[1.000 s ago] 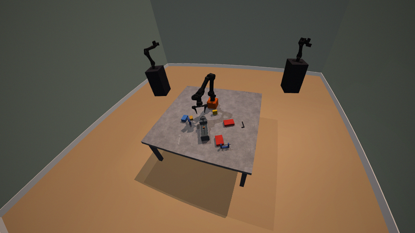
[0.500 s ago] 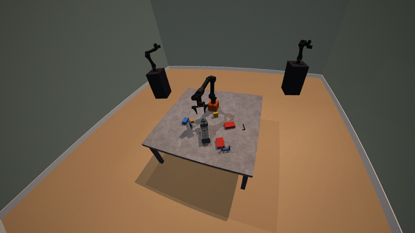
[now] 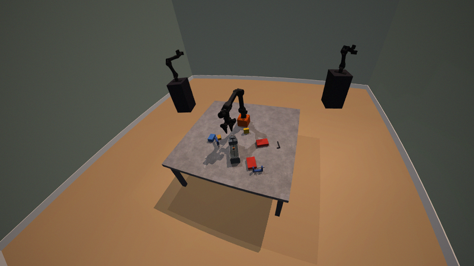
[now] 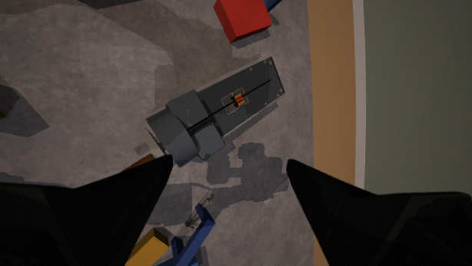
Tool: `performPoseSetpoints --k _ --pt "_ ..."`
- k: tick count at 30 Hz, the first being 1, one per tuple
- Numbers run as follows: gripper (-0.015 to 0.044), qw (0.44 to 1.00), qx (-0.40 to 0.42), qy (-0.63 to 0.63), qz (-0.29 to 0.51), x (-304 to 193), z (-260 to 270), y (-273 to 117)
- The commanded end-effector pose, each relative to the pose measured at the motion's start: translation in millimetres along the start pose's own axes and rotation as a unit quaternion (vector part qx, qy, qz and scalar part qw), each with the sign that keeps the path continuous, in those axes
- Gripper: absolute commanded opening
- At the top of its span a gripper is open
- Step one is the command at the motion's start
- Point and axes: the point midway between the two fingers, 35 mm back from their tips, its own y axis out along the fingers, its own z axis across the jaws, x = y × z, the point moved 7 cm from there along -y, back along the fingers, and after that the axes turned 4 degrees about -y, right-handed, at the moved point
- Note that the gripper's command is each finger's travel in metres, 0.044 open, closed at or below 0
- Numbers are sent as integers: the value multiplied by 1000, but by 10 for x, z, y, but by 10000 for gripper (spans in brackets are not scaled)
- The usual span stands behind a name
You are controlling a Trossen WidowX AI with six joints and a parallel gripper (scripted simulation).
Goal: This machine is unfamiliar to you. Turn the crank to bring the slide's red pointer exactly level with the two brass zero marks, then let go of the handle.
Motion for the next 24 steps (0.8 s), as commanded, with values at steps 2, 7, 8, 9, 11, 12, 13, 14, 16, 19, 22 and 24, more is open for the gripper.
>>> performPoseSetpoints --k 2,7,8,9,11,12,13,14,16,19,22,24 --pt "440 994 20 -106 12 75 -136 46" --pt "440 973 47 -227 20 183 -273 125" --pt "440 967 53 -250 21 207 -298 142" --pt "440 960 58 -274 21 232 -323 160" --pt "440 944 69 -320 22 283 -371 197" --pt "440 936 75 -344 23 308 -393 215" --pt "440 927 81 -366 23 333 -415 233" --pt "440 917 86 -389 22 359 -436 250" --pt "440 896 97 -434 21 400 -476 275" --pt "440 859 113 -498 18 465 -530 313" --pt "440 818 129 -560 13 532 -580 352" --pt "440 788 139 -600 8 577 -610 378"
